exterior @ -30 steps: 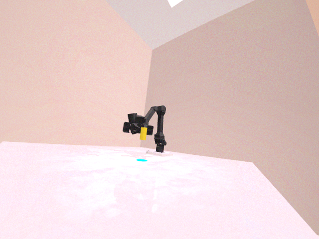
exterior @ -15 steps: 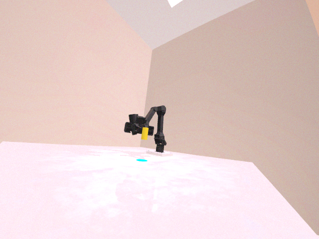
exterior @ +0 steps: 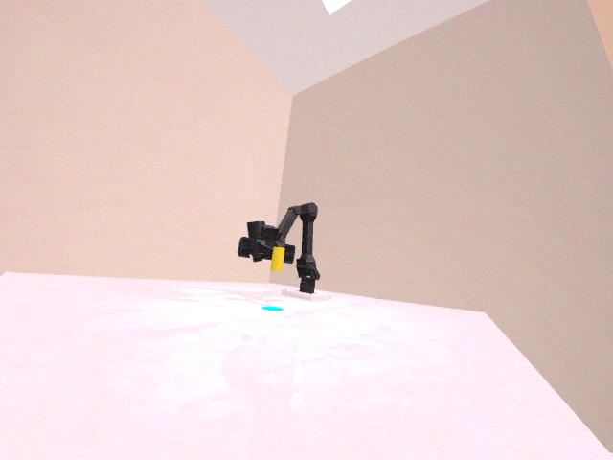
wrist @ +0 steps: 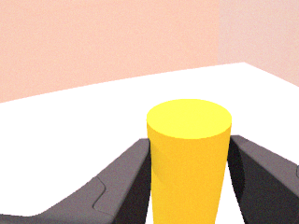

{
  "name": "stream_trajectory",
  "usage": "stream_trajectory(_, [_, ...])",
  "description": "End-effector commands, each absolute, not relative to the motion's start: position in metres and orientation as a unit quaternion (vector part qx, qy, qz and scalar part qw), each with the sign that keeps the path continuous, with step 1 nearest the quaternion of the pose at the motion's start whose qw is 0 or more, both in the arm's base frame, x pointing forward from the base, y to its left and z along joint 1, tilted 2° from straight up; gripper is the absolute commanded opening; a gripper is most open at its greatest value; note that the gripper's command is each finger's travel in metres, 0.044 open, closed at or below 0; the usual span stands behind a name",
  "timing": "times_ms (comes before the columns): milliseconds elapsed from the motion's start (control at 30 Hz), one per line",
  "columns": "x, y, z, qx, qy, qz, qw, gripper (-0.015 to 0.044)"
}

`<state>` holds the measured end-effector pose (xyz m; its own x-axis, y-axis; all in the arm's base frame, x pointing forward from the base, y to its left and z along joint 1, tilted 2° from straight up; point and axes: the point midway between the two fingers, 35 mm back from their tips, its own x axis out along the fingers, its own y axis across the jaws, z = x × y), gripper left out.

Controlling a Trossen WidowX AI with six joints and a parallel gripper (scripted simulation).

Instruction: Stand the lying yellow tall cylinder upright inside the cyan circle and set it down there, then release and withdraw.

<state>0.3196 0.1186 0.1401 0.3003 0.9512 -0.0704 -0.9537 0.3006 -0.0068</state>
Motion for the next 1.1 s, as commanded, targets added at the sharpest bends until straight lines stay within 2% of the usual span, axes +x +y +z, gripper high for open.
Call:
stream_trajectory(0, [0.320,0.119,0.126,-0.019,0.031,0.592,0.805,0.0105])
stream_trajectory(1067, [0.315,0.119,0.039,-0.019,0.030,0.593,0.805,0.0105])
